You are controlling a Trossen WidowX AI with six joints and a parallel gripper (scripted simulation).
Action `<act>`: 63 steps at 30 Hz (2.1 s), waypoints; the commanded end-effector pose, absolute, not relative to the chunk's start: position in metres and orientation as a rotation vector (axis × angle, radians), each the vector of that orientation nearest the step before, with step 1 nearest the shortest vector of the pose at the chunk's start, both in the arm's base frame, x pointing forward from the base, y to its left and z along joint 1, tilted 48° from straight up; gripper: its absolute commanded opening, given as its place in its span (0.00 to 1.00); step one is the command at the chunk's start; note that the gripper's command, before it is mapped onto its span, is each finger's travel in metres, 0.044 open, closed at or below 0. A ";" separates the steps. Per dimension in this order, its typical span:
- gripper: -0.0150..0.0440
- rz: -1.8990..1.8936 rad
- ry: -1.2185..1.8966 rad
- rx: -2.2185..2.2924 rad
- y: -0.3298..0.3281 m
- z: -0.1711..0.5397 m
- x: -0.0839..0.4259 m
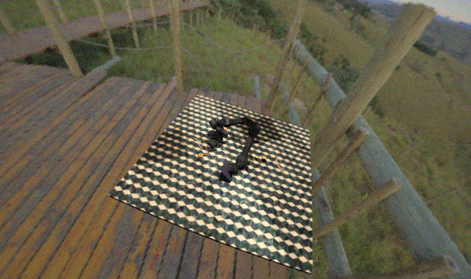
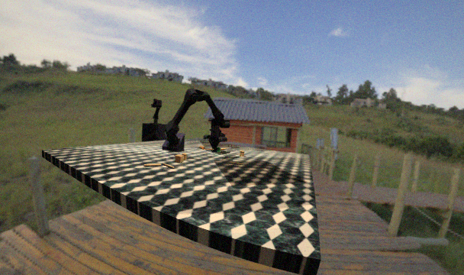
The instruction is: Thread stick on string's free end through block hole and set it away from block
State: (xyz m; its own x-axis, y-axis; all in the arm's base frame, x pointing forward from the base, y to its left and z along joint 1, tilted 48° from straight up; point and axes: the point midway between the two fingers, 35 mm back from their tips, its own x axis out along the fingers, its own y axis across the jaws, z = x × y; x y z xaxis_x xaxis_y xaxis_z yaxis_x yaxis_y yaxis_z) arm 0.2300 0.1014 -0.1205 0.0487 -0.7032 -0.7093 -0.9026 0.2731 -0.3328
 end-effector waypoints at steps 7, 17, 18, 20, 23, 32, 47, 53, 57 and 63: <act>0.25 0.315 1.688 -1.483 0.101 -0.122 0.231; 0.25 0.319 1.681 -1.481 0.101 -0.123 0.231; 0.25 0.319 1.681 -1.481 0.101 -0.123 0.231; 0.25 0.319 1.681 -1.481 0.100 -0.122 0.230; 0.25 0.319 1.681 -1.481 0.098 -0.120 0.229; 0.25 0.320 1.681 -1.482 0.091 -0.115 0.224; 0.25 0.321 1.687 -1.479 0.080 -0.105 0.218; 0.25 0.322 1.689 -1.478 0.076 -0.101 0.216; 0.25 0.322 1.690 -1.477 0.074 -0.098 0.214; 0.25 0.323 1.692 -1.476 0.070 -0.094 0.211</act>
State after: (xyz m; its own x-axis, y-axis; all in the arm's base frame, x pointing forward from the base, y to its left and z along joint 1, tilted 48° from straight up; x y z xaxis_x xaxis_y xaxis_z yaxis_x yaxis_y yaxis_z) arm 0.2129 0.0747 -0.0966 0.0549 -0.6841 -0.7273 -0.9038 0.2757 -0.3274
